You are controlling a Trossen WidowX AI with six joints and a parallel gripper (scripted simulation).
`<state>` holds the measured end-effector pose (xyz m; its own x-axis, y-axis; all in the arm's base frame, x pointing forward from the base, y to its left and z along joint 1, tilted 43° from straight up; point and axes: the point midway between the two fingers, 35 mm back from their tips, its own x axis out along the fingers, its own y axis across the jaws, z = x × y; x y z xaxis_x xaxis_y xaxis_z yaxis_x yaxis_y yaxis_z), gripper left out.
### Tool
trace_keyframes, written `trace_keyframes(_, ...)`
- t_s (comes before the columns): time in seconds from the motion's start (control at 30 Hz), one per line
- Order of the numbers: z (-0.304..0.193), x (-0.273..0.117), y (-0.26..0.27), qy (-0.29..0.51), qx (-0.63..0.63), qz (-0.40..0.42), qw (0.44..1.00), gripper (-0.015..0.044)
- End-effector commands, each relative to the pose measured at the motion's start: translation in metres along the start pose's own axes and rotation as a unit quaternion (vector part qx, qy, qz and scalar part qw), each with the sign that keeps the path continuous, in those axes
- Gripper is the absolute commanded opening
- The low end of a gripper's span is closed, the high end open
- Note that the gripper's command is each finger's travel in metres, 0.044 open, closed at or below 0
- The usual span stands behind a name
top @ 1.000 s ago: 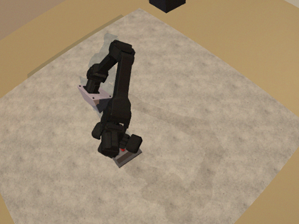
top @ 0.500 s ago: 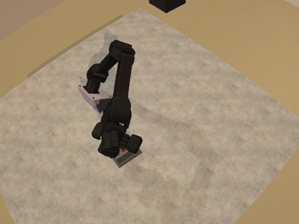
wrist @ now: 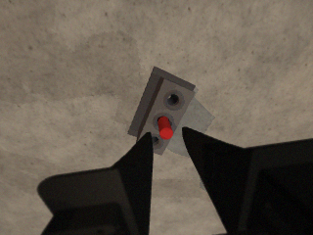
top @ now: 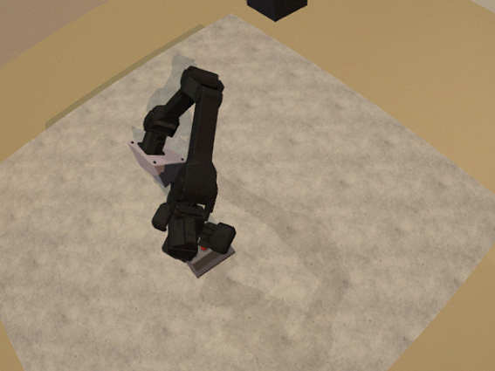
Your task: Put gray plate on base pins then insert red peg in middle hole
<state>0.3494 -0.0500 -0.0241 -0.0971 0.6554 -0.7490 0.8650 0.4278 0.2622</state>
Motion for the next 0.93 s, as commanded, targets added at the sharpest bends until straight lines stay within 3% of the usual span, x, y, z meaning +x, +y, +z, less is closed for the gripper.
trace_keyframes(0.0,0.000,-0.001,0.000,0.000,0.000,0.000,1.000,0.0150)
trace_keyframes(0.9,-0.003,-0.012,-0.003,0.002,0.003,0.000,1.000,0.0150)
